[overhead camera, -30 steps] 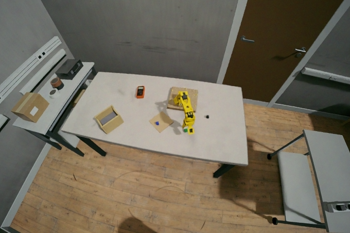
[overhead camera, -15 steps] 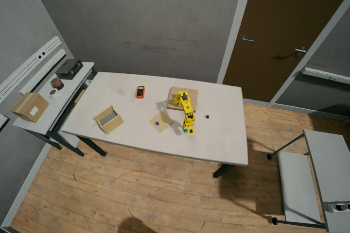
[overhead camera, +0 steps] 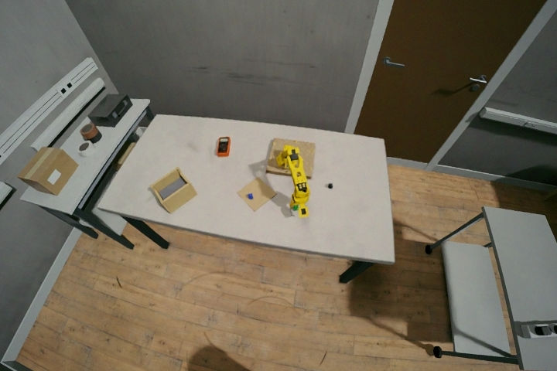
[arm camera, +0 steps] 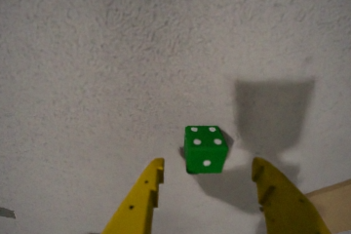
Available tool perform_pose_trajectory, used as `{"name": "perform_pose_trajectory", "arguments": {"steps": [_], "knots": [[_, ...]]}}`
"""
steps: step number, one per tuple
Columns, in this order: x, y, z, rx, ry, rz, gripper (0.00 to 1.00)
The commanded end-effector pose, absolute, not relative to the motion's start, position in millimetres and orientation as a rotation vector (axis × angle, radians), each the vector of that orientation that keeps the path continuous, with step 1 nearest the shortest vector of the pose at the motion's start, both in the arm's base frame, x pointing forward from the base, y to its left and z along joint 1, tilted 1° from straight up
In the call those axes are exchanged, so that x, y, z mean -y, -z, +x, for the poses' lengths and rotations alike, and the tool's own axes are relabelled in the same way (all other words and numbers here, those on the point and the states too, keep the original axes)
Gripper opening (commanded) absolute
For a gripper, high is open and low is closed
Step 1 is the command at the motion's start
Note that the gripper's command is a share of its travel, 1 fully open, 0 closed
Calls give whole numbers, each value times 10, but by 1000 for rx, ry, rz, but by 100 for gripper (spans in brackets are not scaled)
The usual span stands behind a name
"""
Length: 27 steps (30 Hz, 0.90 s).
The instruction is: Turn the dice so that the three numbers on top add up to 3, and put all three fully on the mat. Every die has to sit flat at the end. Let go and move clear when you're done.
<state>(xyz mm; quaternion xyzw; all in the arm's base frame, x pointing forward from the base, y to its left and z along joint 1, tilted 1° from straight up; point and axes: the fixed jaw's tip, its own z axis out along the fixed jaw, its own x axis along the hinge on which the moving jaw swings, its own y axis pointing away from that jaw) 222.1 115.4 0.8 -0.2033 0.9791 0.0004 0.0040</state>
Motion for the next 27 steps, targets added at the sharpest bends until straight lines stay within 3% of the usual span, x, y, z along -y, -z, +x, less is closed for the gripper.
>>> {"name": "perform_pose_trajectory", "arguments": {"steps": [1,27], "knots": [[-1157,75,2187,-3089,5,-636,28],[-1148,169,2181,-3089,5,-636,27]]}}
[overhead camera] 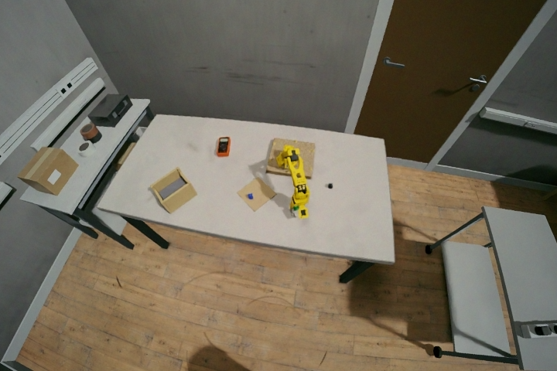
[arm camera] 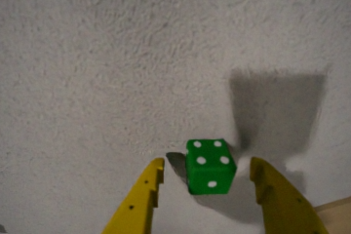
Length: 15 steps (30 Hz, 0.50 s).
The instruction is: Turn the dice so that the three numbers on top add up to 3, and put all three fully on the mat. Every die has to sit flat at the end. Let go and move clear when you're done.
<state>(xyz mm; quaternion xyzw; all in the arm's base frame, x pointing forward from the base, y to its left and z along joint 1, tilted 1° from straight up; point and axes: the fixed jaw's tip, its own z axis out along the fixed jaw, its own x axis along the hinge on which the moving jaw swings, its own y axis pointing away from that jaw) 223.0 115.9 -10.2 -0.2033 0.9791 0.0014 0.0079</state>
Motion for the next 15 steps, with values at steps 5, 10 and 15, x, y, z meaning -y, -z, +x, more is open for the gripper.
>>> {"name": "perform_pose_trajectory", "arguments": {"steps": [5,10,15], "knots": [[-1136,169,2187,-3089,5,-636,25],[-1126,169,2191,-3089,5,-636,23],[-1106,169,2200,-3089,5,-636,19]]}}
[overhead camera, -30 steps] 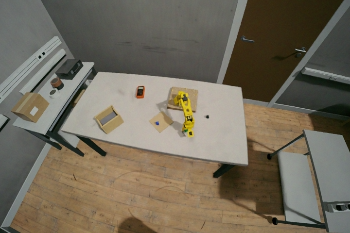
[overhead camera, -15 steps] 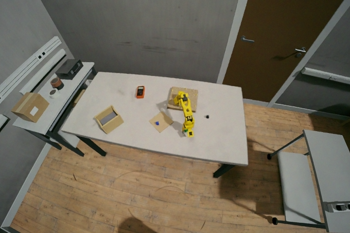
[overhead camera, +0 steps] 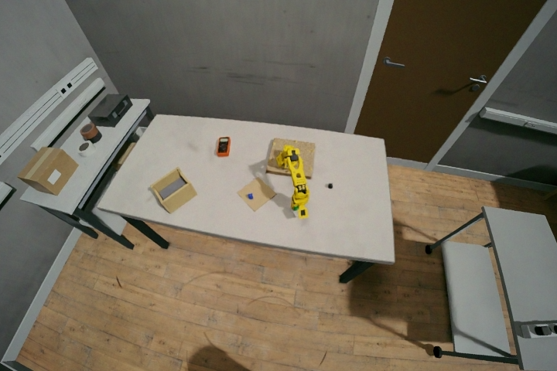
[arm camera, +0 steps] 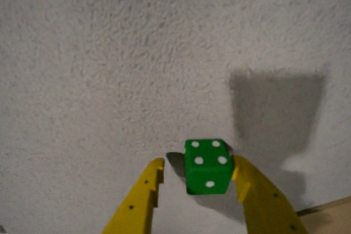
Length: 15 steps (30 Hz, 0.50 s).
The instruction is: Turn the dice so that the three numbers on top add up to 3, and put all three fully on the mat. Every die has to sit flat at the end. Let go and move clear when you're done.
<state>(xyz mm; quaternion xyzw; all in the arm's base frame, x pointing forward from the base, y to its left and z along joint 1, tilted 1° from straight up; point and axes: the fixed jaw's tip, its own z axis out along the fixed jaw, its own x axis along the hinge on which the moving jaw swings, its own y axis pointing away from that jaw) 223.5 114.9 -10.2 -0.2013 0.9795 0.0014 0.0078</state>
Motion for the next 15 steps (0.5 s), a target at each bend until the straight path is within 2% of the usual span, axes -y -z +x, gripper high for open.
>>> {"name": "perform_pose_trajectory", "arguments": {"steps": [1,15], "knots": [[-1102,169,2202,-3089,5,-636,18],[-1062,169,2219,-3089,4,-636,11]]}}
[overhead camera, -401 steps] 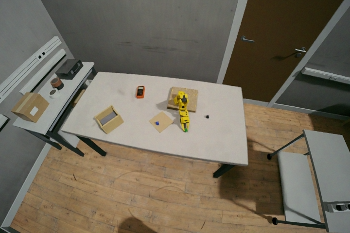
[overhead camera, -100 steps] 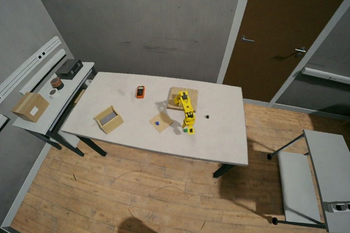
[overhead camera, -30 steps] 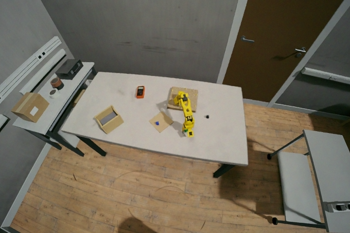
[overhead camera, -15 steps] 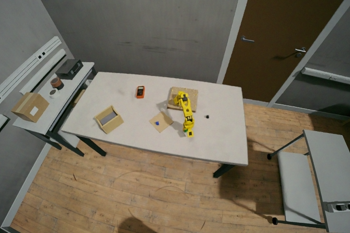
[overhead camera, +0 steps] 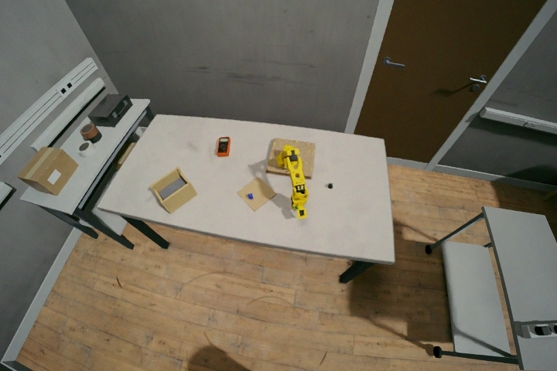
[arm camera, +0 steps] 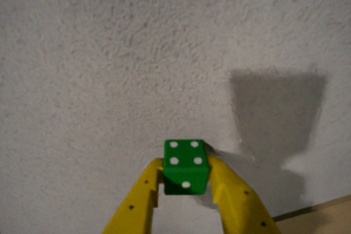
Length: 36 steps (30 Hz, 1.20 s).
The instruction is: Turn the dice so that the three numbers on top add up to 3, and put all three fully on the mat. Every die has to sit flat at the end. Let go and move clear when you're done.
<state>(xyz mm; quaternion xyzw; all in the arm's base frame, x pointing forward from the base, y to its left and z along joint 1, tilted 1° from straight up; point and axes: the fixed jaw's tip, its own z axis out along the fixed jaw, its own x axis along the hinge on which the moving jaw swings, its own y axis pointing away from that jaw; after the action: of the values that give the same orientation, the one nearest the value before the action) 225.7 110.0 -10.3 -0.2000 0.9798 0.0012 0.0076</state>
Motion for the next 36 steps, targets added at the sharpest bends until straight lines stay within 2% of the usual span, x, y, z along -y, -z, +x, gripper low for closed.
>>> {"name": "perform_pose_trajectory", "arguments": {"steps": [1,15,25,36], "knots": [[-1060,169,2220,-3090,4,-636,10],[-1054,169,2222,-3090,4,-636,9],[-1054,169,2222,-3090,4,-636,0],[-1058,127,2227,-3090,4,-636,0]]}}
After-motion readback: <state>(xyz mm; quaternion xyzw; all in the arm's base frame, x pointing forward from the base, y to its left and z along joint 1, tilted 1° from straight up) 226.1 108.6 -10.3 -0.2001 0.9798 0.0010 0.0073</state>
